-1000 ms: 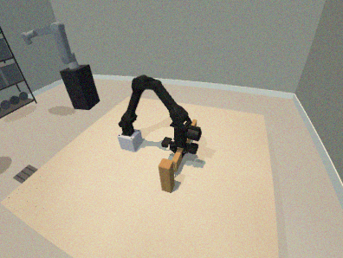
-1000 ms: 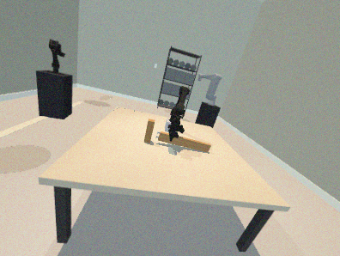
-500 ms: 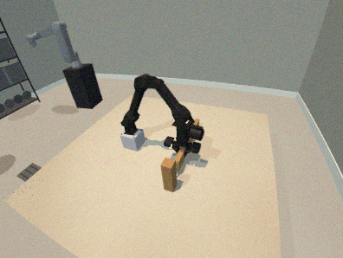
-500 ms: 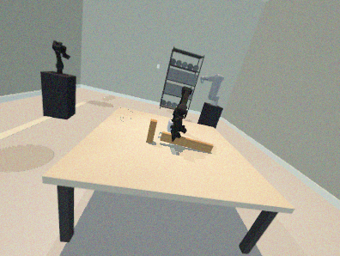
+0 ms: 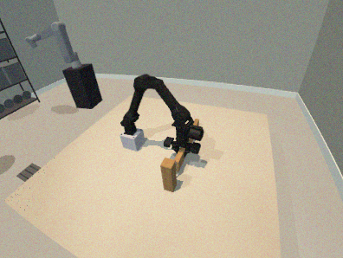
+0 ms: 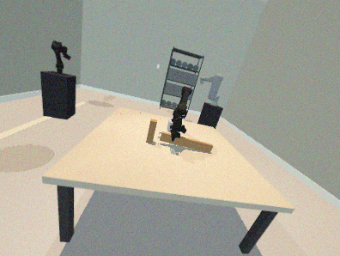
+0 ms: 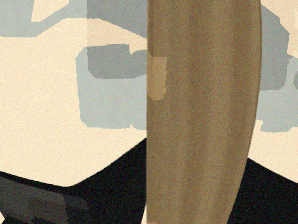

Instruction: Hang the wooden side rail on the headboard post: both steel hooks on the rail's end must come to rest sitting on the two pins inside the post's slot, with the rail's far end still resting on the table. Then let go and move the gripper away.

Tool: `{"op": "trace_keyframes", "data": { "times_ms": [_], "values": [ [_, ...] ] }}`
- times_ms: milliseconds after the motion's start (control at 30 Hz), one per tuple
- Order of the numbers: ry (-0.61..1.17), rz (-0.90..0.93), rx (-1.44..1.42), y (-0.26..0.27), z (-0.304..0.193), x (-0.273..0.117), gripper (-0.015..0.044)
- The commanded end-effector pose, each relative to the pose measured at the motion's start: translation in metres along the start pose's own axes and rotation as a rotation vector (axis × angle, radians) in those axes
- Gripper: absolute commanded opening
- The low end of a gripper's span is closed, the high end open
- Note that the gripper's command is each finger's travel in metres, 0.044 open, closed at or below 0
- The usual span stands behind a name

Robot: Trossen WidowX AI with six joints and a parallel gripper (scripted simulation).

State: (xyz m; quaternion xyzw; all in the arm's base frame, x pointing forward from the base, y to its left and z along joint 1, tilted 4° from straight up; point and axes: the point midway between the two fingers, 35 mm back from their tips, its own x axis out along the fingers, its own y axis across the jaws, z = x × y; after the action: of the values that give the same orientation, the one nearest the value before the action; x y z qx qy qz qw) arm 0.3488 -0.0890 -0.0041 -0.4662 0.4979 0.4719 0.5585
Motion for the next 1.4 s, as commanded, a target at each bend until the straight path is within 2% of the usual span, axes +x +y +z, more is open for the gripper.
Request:
{"op": "trace_keyframes", "data": {
  "times_ms": [0, 1367],
  "values": [
    [0.004, -0.004, 0.002, 0.0002, -0.0031, -0.0007, 0.0000],
    [0.004, -0.005, 0.002, -0.0013, -0.0078, -0.0030, 0.0000]
  ]
}}
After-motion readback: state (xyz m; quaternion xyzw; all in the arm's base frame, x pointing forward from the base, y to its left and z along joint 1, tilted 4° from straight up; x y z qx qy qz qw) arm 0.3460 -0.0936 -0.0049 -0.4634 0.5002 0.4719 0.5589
